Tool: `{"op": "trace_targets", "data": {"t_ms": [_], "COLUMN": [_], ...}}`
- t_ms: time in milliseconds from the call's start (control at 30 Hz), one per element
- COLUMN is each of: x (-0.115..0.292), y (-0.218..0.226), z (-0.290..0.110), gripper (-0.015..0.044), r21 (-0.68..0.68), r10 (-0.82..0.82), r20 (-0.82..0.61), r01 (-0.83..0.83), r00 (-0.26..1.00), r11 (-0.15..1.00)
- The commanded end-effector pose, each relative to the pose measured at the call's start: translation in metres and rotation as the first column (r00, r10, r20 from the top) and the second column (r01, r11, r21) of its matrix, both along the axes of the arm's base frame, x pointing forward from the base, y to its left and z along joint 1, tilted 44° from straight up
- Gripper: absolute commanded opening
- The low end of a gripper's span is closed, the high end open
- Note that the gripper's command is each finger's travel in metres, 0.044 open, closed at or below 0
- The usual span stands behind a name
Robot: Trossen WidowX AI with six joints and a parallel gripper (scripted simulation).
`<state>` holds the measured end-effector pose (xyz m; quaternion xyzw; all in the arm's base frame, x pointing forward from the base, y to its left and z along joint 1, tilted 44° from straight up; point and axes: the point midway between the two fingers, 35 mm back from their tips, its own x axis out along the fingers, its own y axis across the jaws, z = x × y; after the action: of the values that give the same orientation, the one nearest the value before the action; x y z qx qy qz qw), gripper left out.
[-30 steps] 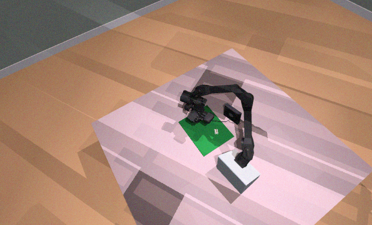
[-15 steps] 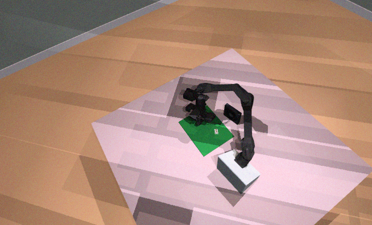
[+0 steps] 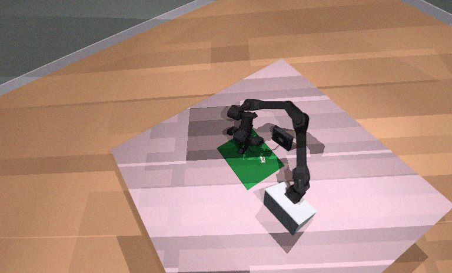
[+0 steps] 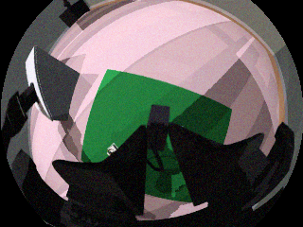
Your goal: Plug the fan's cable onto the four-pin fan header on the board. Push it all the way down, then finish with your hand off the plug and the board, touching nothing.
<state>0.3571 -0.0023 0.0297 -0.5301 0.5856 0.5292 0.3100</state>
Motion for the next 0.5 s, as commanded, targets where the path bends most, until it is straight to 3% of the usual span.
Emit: {"op": "trace_targets", "data": {"t_ms": [0, 467], "x": [0.0000, 0.0021], "y": [-0.0008, -0.0058], "z": [-0.0009, 0.0019], "gripper": [0.0000, 0.0000], "r21": [0.056, 0.284], "r10": [-0.009, -0.049], "r20": [-0.016, -0.047], "r01": [0.010, 0.060], "r00": [1.000, 0.998], "r11": [0.998, 0.957]}}
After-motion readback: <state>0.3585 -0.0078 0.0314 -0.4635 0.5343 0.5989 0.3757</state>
